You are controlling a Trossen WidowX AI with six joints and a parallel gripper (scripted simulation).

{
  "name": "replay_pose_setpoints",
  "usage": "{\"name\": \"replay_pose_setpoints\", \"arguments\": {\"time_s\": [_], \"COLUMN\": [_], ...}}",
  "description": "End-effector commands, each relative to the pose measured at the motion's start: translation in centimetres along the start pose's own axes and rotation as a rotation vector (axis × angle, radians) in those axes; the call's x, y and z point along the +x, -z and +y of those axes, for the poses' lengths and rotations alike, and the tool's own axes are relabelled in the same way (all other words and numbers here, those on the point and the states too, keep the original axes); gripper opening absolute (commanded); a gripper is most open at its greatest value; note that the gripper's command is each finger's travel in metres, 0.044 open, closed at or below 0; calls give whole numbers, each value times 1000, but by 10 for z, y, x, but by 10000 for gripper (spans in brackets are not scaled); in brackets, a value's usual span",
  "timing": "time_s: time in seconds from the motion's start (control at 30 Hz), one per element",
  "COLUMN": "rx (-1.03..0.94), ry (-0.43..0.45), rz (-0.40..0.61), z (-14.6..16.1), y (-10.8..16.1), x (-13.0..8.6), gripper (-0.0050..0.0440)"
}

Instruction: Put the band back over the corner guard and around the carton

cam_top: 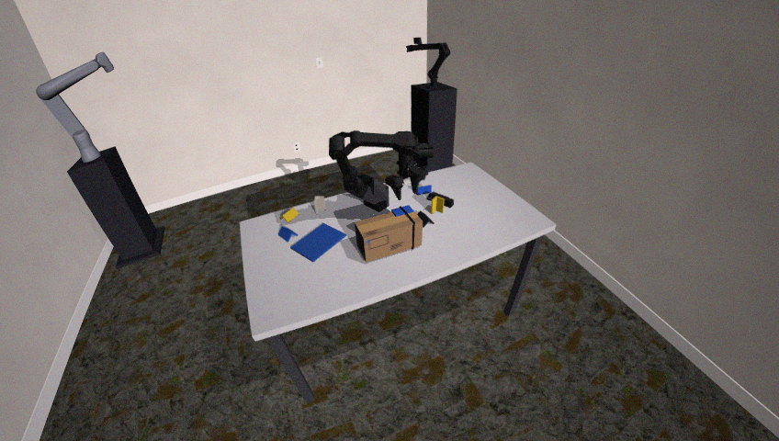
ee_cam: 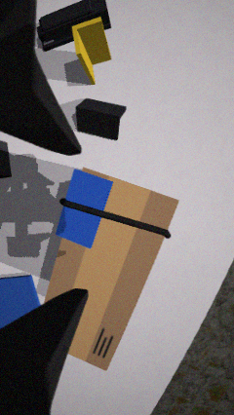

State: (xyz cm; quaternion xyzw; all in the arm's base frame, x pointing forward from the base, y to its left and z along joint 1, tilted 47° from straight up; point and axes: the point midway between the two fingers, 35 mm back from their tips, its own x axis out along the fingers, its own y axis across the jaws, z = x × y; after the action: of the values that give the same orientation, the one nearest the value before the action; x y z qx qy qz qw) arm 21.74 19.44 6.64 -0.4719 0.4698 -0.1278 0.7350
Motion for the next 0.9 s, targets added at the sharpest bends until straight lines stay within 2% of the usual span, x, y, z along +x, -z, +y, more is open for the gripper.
{"name": "replay_pose_setpoints", "arguments": {"time_s": [0.0,0.17,0.23,0.43,0.67,0.73,0.87], "rx": [71,155,155,256,351,373,376], "ry": [93,144,144,176,145,132,129], "rz": [-117,-253,-253,-482,-678,-717,-726], "z": [21,31,31,31,25,23,22], "y": [25,49,49,77,95,98,98], "x": [5,11,11,18,22,22,22], "gripper": [440,440,440,440,440,440,440]}}
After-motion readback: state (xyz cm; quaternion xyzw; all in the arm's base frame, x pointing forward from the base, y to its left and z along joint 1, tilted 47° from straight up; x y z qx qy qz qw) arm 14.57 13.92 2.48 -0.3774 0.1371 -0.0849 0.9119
